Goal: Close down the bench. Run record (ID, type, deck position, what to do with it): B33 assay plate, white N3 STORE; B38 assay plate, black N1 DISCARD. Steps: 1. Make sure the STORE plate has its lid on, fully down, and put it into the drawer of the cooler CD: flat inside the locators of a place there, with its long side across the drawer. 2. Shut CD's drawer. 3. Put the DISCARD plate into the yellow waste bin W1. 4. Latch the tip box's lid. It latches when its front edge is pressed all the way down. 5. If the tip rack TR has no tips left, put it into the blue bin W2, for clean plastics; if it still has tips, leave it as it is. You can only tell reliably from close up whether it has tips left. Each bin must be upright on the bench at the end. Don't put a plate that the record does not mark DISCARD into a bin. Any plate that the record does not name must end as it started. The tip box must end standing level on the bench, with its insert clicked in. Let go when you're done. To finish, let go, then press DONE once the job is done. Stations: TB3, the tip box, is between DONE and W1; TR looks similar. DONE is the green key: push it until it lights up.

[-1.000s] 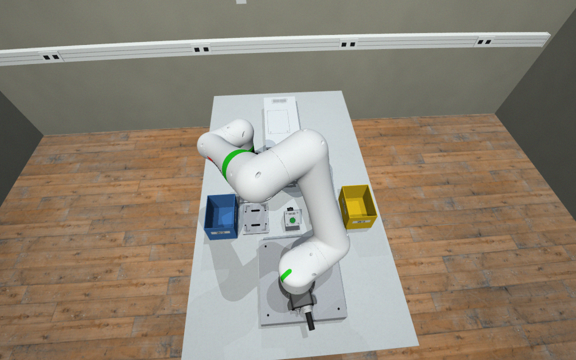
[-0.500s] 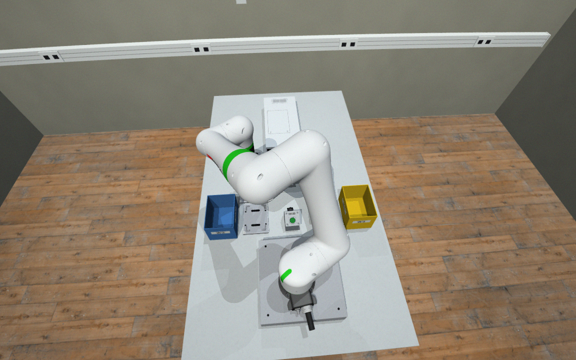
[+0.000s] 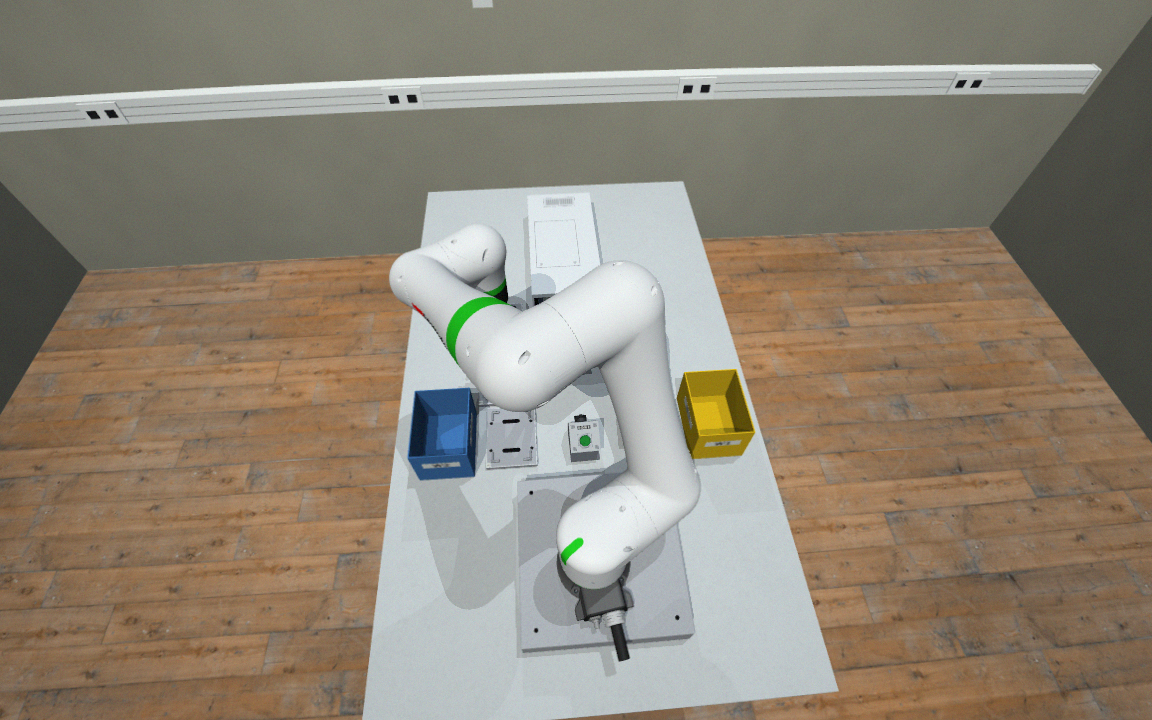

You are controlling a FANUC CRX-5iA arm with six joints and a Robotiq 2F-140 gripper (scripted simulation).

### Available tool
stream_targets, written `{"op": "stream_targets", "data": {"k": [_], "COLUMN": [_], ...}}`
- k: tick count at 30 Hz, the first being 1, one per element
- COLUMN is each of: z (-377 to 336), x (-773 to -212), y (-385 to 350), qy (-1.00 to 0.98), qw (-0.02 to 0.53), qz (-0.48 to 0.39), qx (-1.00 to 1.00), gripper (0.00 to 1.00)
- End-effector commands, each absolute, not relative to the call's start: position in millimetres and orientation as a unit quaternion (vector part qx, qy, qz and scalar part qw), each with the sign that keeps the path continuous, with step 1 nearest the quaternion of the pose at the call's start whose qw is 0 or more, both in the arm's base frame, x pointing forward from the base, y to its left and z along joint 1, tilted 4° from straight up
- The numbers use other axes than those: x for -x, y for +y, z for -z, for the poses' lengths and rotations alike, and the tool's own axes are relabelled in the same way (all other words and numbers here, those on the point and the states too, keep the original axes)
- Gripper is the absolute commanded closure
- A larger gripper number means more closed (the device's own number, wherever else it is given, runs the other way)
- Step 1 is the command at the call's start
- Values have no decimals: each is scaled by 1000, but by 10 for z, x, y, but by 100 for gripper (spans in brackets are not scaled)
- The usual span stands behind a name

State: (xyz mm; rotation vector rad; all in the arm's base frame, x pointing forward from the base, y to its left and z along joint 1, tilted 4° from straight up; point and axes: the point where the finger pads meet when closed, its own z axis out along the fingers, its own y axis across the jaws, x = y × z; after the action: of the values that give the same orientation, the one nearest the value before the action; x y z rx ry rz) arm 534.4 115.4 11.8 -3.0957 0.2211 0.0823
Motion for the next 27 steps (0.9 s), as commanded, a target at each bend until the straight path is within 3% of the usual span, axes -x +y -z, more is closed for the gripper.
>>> {"op": "stream_targets", "data": {"k": [1, 27], "z": [-185, -478], "x": [-5354, -5368], "y": [1152, 1140], "qy": [71, 71], "qw": [19, 19], "qz": [-26, -26], "qx": [997, 997], "gripper": [30, 30]}}
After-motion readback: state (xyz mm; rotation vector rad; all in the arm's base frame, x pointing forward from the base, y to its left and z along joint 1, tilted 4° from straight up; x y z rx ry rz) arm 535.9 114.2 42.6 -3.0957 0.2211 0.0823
